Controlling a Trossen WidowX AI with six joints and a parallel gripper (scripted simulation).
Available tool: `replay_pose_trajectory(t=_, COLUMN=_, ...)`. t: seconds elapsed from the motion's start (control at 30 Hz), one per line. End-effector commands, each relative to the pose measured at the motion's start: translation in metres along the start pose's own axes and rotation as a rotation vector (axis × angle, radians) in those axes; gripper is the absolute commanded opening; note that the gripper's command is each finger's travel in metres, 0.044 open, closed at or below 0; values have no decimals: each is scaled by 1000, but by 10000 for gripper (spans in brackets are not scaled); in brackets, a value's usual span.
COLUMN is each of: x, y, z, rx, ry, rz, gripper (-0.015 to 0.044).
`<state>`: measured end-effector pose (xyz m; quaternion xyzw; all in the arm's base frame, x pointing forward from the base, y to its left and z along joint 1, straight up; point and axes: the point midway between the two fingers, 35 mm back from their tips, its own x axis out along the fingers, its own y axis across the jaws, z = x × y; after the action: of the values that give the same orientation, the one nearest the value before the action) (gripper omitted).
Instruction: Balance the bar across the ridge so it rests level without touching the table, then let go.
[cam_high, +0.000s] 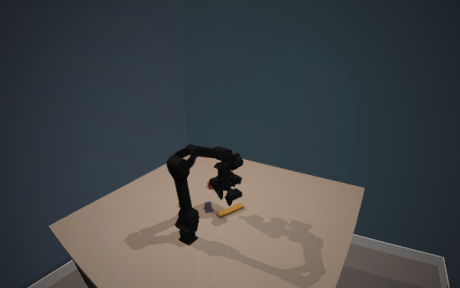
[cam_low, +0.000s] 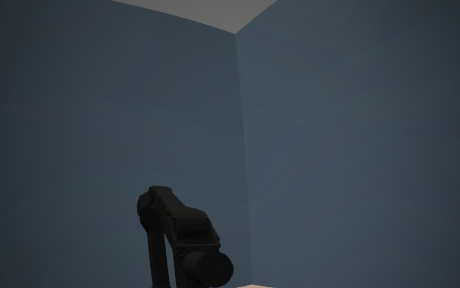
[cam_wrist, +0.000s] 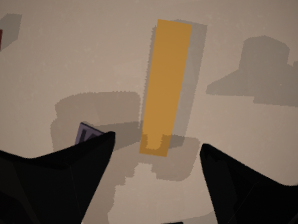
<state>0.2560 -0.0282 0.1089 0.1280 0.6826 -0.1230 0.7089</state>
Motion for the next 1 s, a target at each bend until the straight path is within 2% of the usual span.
replay_pose_trajectory(t=0.0, x=19, y=-1, z=-2, rx=8, ry=11, rz=-7, gripper=315)
replay_pose_trajectory(t=0.1, x=35, y=-1, z=-3, rx=8, ry=11, rz=-7, gripper=315)
replay_pose_trajectory(t=0.97, x=62, y=-2, z=-4, rx=8, ry=11, rz=-7, gripper=315)
